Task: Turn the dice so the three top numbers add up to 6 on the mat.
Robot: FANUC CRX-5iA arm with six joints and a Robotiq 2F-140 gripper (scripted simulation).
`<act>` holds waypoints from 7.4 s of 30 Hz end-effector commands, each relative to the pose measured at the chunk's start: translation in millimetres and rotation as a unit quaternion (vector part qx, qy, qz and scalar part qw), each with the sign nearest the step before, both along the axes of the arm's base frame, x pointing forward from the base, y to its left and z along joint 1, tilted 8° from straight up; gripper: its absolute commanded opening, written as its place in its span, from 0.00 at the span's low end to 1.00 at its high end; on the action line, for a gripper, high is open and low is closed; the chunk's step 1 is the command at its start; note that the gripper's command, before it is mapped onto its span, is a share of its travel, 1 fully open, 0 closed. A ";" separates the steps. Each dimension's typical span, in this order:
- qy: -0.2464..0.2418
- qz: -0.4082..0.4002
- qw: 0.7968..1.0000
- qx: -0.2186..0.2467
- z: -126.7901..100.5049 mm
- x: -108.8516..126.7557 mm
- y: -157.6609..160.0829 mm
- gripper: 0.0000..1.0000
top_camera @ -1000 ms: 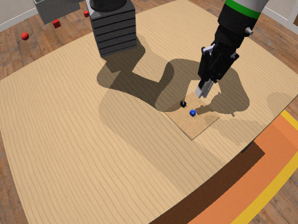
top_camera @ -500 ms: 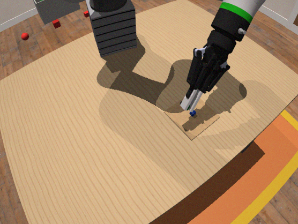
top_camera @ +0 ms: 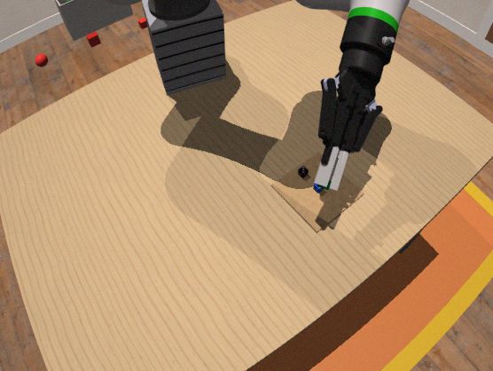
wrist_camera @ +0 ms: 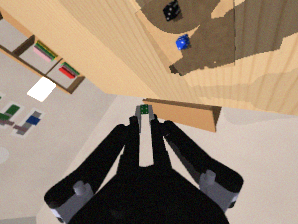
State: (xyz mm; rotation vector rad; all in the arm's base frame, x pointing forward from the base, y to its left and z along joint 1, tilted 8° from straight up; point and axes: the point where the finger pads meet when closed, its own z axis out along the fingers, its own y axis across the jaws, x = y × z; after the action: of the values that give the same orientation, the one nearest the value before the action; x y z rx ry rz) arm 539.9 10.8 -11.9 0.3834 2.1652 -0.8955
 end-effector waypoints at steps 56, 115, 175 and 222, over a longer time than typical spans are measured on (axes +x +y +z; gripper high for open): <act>-0.193 0.244 0.933 0.182 -96.2 -59.4 163.2 0.07; -0.193 0.244 0.933 0.182 -122.3 -55.9 162.6 0.07; -0.193 0.244 0.933 0.182 -132.0 -54.6 162.3 0.09; -0.193 0.244 0.933 0.182 -132.0 -54.6 162.3 0.19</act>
State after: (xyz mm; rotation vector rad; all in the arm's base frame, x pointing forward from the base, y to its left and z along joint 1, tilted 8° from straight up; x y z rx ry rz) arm 485.3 173.1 -143.9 0.1630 1.9162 -0.1221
